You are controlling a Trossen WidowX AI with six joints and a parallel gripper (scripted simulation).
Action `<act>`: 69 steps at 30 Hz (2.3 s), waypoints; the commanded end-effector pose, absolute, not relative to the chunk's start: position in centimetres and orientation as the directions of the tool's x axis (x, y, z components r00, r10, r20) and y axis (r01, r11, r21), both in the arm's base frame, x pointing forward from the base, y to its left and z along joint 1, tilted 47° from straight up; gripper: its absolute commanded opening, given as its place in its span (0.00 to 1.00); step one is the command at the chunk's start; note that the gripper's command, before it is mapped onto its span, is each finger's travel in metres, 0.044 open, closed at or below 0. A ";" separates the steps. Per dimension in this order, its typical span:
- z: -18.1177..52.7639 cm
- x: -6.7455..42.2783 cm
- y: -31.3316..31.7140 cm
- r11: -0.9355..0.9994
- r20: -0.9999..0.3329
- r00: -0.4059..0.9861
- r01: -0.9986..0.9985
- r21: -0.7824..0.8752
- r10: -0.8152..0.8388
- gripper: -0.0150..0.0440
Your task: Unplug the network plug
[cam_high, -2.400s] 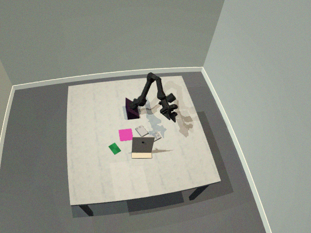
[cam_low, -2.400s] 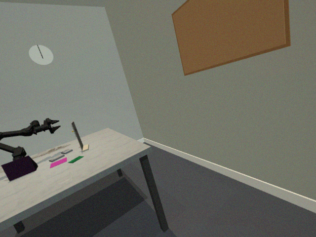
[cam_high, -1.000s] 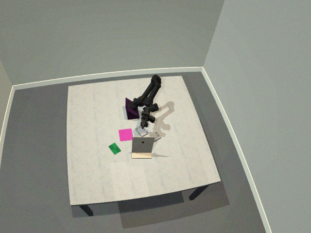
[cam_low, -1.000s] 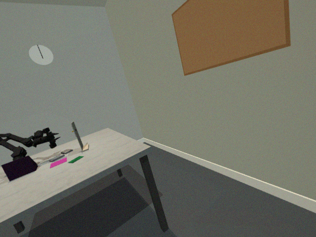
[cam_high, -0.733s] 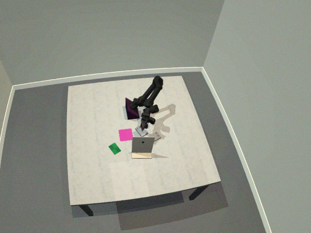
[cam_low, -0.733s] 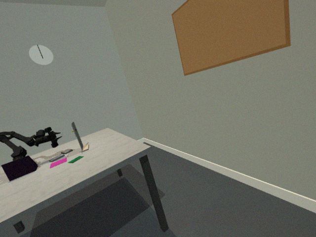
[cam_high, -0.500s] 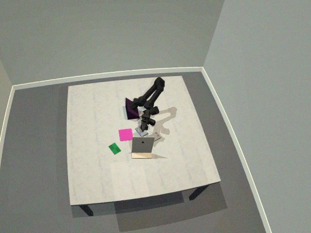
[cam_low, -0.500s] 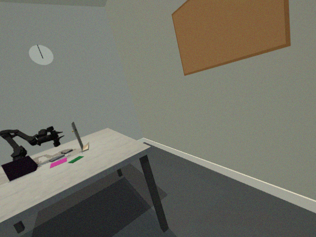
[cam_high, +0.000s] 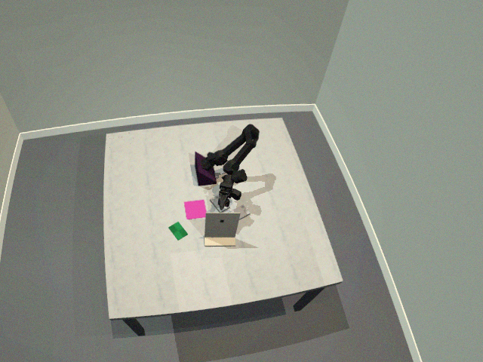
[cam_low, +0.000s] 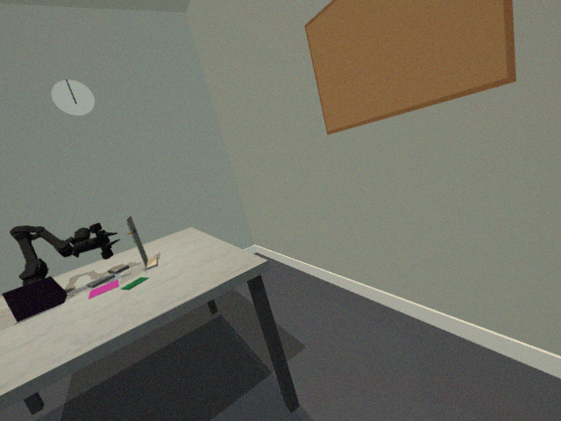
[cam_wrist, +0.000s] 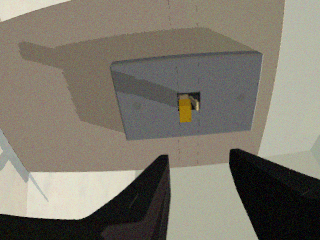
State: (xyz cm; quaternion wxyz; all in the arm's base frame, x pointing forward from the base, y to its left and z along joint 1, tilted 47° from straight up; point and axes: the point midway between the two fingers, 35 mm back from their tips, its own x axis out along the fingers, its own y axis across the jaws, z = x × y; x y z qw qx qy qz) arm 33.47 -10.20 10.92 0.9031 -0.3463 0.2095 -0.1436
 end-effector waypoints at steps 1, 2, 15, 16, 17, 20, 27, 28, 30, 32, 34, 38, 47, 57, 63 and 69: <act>10.9 34.1 -10.3 0.717 -0.277 0.873 0.111 -0.688 -0.401 0.52; 10.9 34.2 -10.3 0.717 -0.277 0.873 0.111 -0.688 -0.401 0.52; 10.9 35.9 -10.7 0.717 -0.276 0.874 0.111 -0.688 -0.401 0.52; 10.9 36.1 -10.8 0.717 -0.276 0.874 0.111 -0.688 -0.401 0.52; 10.9 36.2 -10.8 0.717 -0.276 0.874 0.111 -0.688 -0.401 0.52; 10.8 36.6 -10.9 0.717 -0.276 0.874 0.111 -0.688 -0.400 0.52; 10.7 37.5 -11.1 0.717 -0.276 0.874 0.111 -0.688 -0.400 0.52; 10.7 37.6 -11.1 0.717 -0.276 0.874 0.111 -0.688 -0.400 0.52; 10.6 37.9 -11.2 0.717 -0.275 0.874 0.112 -0.688 -0.401 0.52; 10.6 38.1 -11.3 0.717 -0.275 0.874 0.112 -0.688 -0.401 0.52; 10.5 38.4 -11.3 0.717 -0.275 0.874 0.112 -0.688 -0.401 0.52; 10.4 38.9 -11.5 0.717 -0.275 0.874 0.112 -0.688 -0.401 0.52; 10.4 39.1 -11.5 0.717 -0.274 0.874 0.113 -0.688 -0.401 0.38; 10.4 39.1 -11.5 0.717 -0.274 0.874 0.113 -0.688 -0.401 0.27; 10.4 39.0 -11.5 0.717 -0.274 0.874 0.113 -0.688 -0.401 0.25; 10.4 38.7 -11.5 0.717 -0.275 0.874 0.112 -0.688 -0.401 0.25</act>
